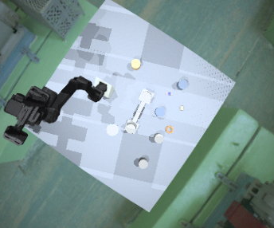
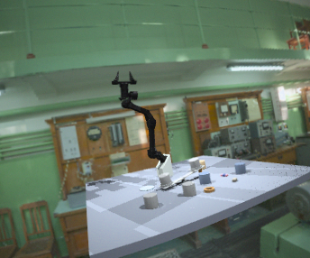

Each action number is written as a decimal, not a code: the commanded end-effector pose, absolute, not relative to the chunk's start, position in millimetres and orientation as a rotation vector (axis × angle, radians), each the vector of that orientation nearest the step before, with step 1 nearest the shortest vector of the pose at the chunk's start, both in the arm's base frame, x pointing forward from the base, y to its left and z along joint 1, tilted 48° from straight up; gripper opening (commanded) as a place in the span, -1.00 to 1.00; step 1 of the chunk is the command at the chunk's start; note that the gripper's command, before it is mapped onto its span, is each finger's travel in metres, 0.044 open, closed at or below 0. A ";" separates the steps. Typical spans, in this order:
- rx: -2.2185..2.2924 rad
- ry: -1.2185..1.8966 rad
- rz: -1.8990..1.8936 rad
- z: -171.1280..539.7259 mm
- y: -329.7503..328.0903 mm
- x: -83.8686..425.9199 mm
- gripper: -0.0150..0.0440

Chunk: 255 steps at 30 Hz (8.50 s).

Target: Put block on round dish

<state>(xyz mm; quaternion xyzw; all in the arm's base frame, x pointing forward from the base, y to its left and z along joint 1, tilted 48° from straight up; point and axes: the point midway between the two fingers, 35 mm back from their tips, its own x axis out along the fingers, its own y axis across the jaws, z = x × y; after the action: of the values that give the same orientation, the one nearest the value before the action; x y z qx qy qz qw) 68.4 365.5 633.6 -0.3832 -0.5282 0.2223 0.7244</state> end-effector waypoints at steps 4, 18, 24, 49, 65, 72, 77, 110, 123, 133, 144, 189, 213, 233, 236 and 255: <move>-0.675 -1.299 0.460 665.4 323.9 25.8 1.00; -0.350 -1.382 0.370 699.6 232.7 -1.4 1.00; -0.202 -1.449 0.326 712.0 185.9 -17.9 1.00; 0.461 -1.465 0.070 708.4 -17.3 6.1 1.00; 0.744 -1.253 -0.148 658.7 -104.1 84.6 1.00; 0.849 -1.121 -0.230 626.6 -127.4 126.8 1.00; 0.902 -1.020 -0.279 602.5 -135.8 155.9 1.00; 0.873 -0.155 -0.527 391.6 -87.1 302.4 1.00; 0.688 0.174 -0.567 304.0 -40.8 316.6 1.00; 0.480 0.394 -0.568 244.5 -7.0 307.9 1.00; 0.193 0.593 -0.541 189.5 22.4 284.0 1.00; -0.569 0.853 -0.522 119.5 36.6 220.9 1.00; 0.013 0.836 -1.046 134.2 -27.6 279.3 1.00; 0.417 0.697 -1.415 137.8 -99.0 306.9 1.00; 0.489 0.654 -1.483 138.1 -112.8 309.8 1.00; 0.572 0.600 -1.561 124.3 -144.6 311.4 1.00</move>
<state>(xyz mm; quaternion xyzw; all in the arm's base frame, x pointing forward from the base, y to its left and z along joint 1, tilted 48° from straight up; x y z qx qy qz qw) 311.7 -142.1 128.2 0.2505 0.2594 -0.6834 0.6347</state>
